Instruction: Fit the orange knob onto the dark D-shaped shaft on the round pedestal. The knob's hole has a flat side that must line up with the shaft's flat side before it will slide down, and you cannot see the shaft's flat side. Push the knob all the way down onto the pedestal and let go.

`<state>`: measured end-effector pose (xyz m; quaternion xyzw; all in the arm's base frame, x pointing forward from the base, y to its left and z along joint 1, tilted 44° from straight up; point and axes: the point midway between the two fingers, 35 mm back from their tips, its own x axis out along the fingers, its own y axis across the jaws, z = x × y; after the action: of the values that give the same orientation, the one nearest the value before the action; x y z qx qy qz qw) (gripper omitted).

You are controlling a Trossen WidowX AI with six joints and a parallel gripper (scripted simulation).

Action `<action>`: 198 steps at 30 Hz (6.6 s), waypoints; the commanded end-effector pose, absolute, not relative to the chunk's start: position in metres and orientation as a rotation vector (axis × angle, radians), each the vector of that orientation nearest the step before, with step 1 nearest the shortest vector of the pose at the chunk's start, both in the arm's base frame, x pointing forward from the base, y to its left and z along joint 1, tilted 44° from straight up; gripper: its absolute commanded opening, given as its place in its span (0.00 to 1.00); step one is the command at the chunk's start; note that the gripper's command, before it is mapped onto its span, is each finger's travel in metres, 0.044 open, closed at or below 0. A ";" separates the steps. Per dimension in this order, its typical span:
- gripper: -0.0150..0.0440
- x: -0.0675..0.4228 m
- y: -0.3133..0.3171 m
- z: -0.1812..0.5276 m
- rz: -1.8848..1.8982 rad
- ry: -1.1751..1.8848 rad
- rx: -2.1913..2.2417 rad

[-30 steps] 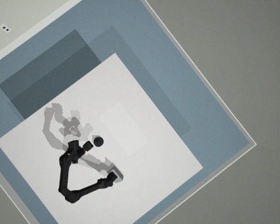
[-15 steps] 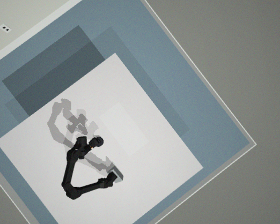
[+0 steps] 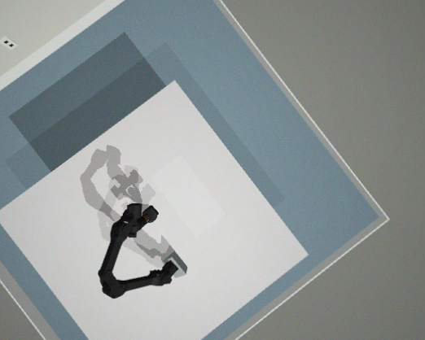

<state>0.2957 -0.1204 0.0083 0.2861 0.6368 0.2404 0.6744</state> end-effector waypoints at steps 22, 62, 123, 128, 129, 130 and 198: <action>0.25 0.297 -0.104 -0.010 0.550 1.432 0.635; 0.25 0.299 -0.108 -0.010 0.689 1.353 0.468; 0.25 0.298 -0.105 -0.012 0.821 1.264 0.300; 0.25 0.297 -0.105 -0.011 0.821 1.264 0.300; 0.25 0.297 -0.105 -0.011 0.821 1.264 0.300; 0.25 0.297 -0.106 -0.010 0.821 1.264 0.300; 0.25 0.297 -0.104 -0.012 0.956 1.158 0.117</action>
<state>0.2965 -0.1039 -0.0112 0.0551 0.5281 0.4329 0.7285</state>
